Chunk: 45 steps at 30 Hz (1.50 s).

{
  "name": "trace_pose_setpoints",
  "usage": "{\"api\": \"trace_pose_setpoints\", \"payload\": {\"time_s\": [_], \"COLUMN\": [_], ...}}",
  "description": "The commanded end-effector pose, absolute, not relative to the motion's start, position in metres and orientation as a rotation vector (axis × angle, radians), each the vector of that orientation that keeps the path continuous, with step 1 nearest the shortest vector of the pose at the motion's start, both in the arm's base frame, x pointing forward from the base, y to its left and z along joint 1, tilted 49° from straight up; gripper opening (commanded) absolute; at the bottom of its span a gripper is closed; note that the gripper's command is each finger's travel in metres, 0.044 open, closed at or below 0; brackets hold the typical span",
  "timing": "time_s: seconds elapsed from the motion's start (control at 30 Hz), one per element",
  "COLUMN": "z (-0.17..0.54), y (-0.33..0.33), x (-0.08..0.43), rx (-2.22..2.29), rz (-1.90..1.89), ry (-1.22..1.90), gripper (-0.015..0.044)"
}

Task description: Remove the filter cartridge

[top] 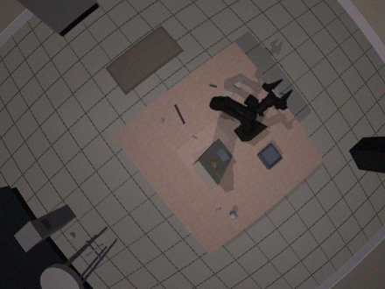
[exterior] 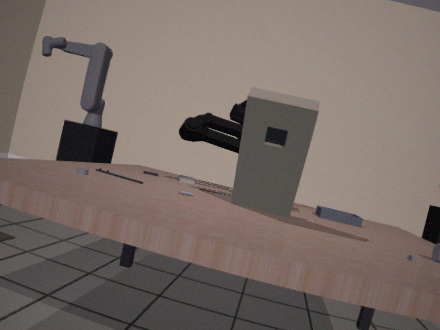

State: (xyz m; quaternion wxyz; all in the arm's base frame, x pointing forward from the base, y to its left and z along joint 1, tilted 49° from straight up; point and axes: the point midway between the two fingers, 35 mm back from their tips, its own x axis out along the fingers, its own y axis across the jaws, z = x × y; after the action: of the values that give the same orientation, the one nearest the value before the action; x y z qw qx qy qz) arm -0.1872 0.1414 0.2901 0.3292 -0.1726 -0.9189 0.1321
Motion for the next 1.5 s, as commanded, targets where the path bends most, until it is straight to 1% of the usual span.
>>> {"api": "trace_pose_setpoints", "payload": {"time_s": [0.0, 0.07, 0.17, 0.33, 0.43, 0.57, 0.67, 0.83, 0.97, 1.2, 1.47], "z": [0.29, 0.287, 0.278, 0.252, 0.238, 0.228, 0.217, 0.184, 0.159, 0.124, 0.119], "y": [0.143, 0.153, 0.187, 0.255, 0.28, 0.295, 0.311, 0.339, 0.341, 0.304, 0.216], "x": [-0.187, -0.186, -0.179, -0.145, -0.12, -0.103, -0.082, -0.011, 0.049, 0.153, 0.242], "rx": [-0.458, -0.507, -0.675, -1.051, -1.227, -1.335, -1.449, -1.737, -1.914, -2.132, -2.258], "rz": [0.351, 0.391, 0.522, 0.755, 0.806, 0.844, 0.902, 1.002, 1.006, 0.865, 0.502], "ry": [-2.403, -2.393, -2.341, -2.136, -2.026, -1.937, -1.807, -1.375, -0.998, -0.326, 0.4], "gripper": [0.0374, 0.0321, 0.0243, 0.0111, 0.0106, 0.0106, 0.0106, 0.0106, 0.0106, 0.0106, 0.0106]}}
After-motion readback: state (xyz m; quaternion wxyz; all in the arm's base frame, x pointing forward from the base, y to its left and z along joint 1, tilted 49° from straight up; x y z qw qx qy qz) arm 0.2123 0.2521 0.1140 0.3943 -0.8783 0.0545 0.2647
